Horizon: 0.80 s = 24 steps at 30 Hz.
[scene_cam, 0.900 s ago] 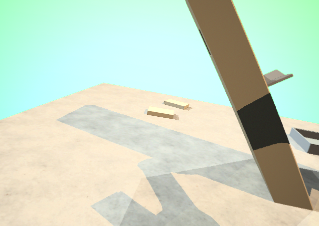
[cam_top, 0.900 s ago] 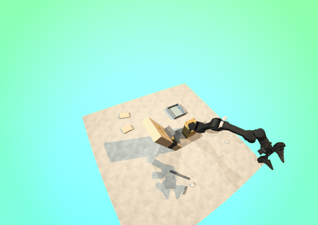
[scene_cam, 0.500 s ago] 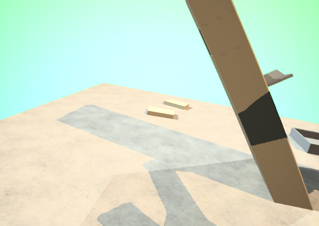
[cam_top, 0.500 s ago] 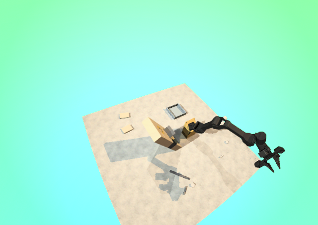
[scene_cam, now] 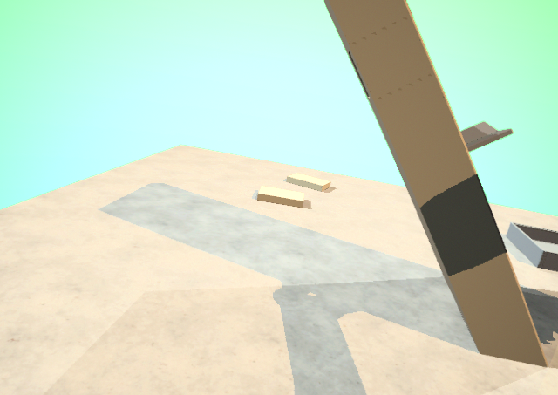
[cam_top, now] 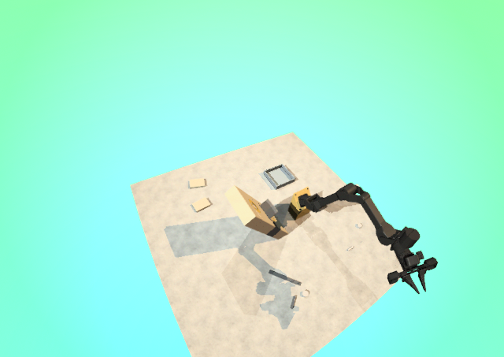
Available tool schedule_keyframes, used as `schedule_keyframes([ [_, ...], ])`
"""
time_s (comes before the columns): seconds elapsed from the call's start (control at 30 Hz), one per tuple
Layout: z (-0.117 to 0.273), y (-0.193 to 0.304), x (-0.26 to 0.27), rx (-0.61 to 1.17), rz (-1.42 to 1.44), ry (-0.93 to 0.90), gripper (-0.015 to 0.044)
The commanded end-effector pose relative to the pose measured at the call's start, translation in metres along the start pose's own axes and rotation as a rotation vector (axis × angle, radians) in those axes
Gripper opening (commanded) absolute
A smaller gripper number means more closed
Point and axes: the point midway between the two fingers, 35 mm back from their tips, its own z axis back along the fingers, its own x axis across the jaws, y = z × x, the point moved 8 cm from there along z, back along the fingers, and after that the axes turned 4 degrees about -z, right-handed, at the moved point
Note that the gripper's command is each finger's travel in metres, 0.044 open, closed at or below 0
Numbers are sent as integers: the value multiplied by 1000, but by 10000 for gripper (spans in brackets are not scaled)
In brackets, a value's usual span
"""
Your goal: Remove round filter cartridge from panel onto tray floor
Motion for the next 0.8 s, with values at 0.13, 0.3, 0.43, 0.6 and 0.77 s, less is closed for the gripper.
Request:
schedule_keyframes([
  [0.13,-19,4,-70,54,370,95,99],
  [0.3,-25,-7,-115,96,555,179,99],
  [0.43,-26,-21,-152,135,685,258,99],
  [0.6,-21,-44,-195,186,816,366,99],
  [0.77,-9,-73,-236,241,923,487,99],
])
